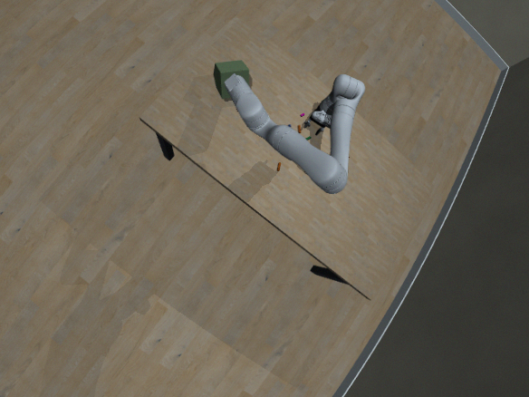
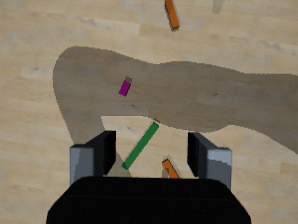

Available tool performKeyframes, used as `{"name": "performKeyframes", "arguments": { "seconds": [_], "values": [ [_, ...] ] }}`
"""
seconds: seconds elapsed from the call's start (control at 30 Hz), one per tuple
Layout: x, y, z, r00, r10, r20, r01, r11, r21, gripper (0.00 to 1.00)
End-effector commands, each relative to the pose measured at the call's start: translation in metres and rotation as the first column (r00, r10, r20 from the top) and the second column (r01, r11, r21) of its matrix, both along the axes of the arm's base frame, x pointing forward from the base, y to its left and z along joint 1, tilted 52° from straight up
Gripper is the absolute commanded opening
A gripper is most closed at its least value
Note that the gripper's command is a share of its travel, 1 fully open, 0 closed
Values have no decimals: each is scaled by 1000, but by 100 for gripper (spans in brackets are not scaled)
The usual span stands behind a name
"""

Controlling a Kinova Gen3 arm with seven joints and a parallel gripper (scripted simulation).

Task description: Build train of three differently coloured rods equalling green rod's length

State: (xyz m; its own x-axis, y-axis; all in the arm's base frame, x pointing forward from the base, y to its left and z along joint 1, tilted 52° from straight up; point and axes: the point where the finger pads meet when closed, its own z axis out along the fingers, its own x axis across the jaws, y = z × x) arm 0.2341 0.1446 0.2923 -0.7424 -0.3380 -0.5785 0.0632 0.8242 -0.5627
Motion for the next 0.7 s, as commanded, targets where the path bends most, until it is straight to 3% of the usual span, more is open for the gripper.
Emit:
{"name": "performKeyframes", "arguments": {
  "seconds": [0.0,0.1,0.6,0.67],
  "values": [
    [5,-3,-14,999,-35,23,34,999,10,100],
    [7,-3,-19,998,-52,37,51,998,31,100],
    [30,-13,-92,932,-320,170,252,909,332,100],
    [30,-13,-92,932,-320,170,252,909,332,100]
  ]
}}
